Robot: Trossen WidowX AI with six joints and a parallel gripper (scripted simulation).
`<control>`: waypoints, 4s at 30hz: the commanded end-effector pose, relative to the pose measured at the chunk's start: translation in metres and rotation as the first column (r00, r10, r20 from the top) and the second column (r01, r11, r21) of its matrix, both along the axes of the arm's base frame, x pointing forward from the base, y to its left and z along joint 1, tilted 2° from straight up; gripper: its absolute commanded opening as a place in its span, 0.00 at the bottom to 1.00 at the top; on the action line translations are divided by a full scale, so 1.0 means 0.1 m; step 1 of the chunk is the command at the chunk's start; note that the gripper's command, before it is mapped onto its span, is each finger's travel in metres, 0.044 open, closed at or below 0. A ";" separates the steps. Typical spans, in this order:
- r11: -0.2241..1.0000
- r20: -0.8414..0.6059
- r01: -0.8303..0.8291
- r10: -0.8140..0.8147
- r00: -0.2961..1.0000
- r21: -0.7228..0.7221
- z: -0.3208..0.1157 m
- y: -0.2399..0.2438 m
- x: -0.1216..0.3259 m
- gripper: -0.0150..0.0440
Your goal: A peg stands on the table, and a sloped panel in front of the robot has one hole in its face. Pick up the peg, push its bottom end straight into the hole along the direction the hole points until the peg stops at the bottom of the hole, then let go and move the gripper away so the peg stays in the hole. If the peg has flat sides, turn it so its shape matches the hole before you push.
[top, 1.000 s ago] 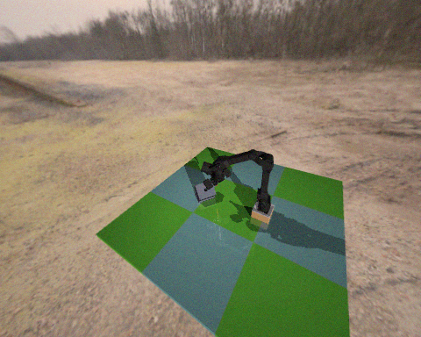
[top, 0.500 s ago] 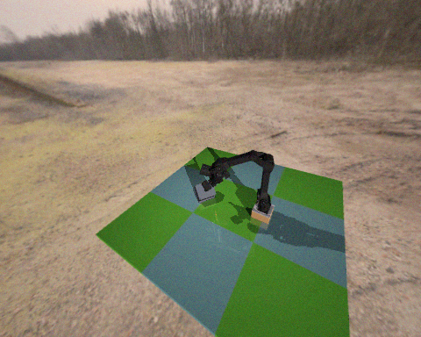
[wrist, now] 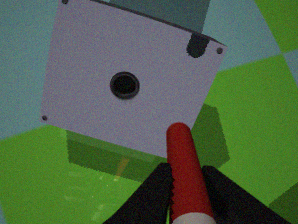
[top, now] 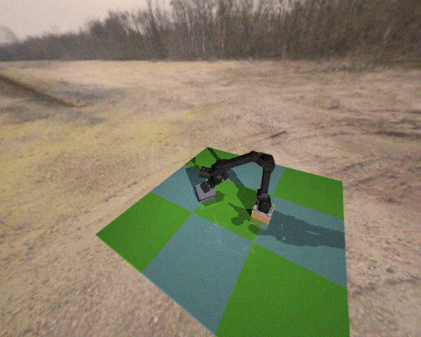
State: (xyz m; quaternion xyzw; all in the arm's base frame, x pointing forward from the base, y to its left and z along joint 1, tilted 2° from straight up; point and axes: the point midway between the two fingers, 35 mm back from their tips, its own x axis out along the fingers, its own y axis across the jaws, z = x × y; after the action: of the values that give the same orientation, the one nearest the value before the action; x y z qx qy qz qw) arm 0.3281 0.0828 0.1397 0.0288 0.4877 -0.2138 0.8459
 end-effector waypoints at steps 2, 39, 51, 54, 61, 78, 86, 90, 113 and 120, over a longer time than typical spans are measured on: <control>1.000 0.025 -0.004 0.004 1.000 -0.002 0.03 0.07 0.00 0.25; 0.999 0.107 -0.045 0.046 0.993 -0.010 -0.20 0.24 0.20 0.25; 0.999 0.119 -0.046 0.047 0.992 -0.009 -0.29 0.22 0.26 0.25; 0.999 0.119 -0.046 0.046 0.992 -0.008 -0.31 0.21 0.27 0.25; 0.999 0.121 -0.045 0.045 0.992 -0.008 -0.39 0.18 0.32 0.25; 0.999 0.123 -0.040 0.041 0.992 -0.008 -0.44 0.16 0.36 0.25; 0.999 0.123 -0.040 0.041 0.992 -0.008 -0.45 0.15 0.37 0.25; 0.999 0.123 -0.040 0.041 0.992 -0.008 -0.47 0.15 0.38 0.25; 0.999 0.124 -0.040 0.041 0.991 -0.009 -0.60 0.10 0.47 0.25; 0.999 0.124 -0.040 0.041 0.991 -0.009 -0.63 0.09 0.50 0.25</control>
State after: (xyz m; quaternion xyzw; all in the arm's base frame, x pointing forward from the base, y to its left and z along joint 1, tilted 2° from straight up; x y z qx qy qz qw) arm 0.3764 0.0917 0.0780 0.0306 0.4336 -0.1981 0.8785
